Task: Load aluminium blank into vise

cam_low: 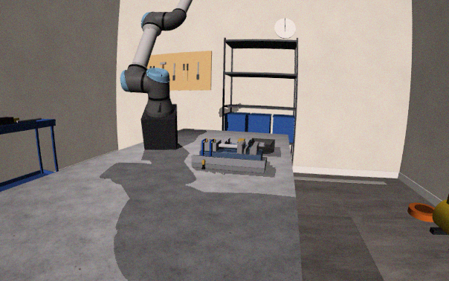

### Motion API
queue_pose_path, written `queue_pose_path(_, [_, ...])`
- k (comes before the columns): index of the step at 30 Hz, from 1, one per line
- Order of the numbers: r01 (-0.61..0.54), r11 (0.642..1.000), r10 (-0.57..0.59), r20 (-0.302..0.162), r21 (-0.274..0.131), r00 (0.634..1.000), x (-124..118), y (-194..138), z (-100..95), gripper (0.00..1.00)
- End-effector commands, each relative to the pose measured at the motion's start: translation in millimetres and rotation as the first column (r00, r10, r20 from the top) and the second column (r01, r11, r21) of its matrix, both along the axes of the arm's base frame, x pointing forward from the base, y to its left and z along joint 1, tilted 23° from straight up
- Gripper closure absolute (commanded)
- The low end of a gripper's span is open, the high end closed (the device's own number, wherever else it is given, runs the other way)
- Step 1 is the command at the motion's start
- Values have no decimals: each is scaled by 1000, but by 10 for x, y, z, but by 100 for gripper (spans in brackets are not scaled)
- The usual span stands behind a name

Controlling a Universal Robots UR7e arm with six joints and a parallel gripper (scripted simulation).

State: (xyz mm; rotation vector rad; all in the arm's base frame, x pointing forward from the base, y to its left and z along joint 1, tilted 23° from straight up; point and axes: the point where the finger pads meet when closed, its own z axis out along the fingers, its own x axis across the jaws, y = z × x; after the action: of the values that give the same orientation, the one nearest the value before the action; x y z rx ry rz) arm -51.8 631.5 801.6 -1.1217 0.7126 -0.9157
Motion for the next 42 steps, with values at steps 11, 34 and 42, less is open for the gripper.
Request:
queue_pose_path(11, [9,1000,-9,17,-27,1000,137,150,-30,0])
queue_pose_path(34, [48,981,-36,63,-189,997,995,875,-445,0])
queue_pose_path(42, [58,962,-44,59,-266,997,1446,1115,-751,0])
